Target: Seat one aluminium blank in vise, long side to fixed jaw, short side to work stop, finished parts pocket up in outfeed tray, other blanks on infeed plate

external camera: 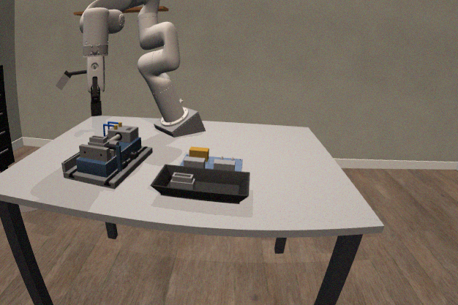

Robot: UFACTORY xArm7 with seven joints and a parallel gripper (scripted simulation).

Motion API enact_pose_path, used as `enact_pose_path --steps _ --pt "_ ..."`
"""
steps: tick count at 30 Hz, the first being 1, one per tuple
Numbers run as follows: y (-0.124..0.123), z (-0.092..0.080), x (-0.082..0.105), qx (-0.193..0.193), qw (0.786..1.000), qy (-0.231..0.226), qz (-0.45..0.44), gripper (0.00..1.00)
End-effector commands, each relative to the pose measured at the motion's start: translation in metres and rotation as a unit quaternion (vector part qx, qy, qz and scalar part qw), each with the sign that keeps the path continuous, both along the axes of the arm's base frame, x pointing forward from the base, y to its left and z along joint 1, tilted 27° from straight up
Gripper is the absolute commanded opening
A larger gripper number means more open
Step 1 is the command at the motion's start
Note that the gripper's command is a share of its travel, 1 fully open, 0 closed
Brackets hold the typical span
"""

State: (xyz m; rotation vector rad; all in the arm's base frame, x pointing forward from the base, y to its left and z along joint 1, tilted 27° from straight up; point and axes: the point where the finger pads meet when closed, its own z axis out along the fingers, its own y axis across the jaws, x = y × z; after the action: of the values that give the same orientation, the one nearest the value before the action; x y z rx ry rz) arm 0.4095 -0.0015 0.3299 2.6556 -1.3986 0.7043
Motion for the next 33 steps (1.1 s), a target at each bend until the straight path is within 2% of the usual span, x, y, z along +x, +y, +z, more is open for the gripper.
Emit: enact_pose_path --steps 1,11,20,21,33 --pt "0.0001 0.0014 -0.0001 0.026 0.996 -0.024 -0.076 0.00" --pt "-0.0011 0.0002 -0.0011 0.076 0.976 -0.060 -0.198 0.00" --pt "-0.0016 -0.0005 -0.0015 0.095 0.961 -0.074 -0.247 0.00" --pt "-0.0016 -0.0005 -0.0015 0.095 0.961 -0.074 -0.247 0.69" --pt "-0.0016 -0.0005 -0.0015 0.095 0.961 -0.074 -0.247 0.69"
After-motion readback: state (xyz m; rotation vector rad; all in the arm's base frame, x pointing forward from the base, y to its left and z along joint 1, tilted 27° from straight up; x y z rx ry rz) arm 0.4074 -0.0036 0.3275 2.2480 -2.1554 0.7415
